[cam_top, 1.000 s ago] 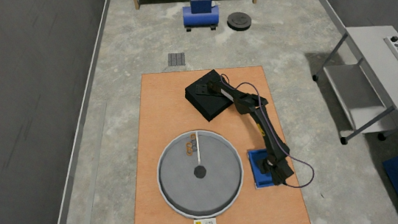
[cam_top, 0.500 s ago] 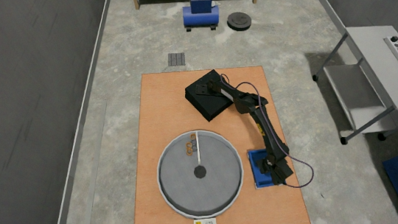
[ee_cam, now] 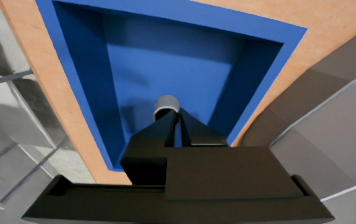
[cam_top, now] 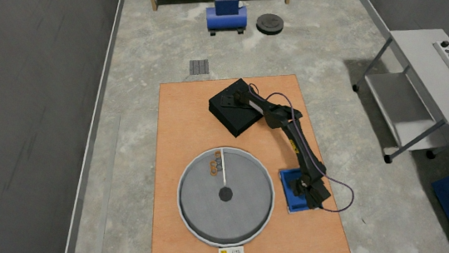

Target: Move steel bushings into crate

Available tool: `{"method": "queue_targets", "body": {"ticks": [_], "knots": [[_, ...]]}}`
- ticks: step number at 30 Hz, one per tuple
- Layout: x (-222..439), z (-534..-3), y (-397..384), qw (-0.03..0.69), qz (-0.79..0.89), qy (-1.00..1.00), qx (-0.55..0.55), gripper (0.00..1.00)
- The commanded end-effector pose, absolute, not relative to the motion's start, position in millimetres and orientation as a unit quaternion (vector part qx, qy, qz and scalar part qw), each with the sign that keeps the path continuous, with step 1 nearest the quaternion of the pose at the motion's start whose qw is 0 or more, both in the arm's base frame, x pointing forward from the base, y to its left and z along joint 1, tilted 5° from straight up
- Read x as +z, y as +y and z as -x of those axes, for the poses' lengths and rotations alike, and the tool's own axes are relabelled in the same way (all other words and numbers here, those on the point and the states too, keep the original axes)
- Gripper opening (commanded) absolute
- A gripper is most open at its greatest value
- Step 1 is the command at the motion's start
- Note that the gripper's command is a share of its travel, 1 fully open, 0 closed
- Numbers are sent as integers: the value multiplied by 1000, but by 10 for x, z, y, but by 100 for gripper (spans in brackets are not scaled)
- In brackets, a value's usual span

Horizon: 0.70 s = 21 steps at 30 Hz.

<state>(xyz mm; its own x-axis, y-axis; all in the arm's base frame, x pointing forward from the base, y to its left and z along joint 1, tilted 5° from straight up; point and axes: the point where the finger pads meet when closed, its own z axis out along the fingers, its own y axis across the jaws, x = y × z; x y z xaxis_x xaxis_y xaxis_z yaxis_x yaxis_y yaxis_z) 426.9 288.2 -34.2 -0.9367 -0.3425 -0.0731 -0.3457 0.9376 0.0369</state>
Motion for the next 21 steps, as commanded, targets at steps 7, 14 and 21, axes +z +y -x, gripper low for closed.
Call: {"method": "queue_targets", "body": {"ticks": [7,14,21], "knots": [[-238,-4311,2787,40,171,984,20,0],[-238,-4311,2787,40,171,984,20,0],[-232,-4321,2797,44,170,984,22,0]]}}
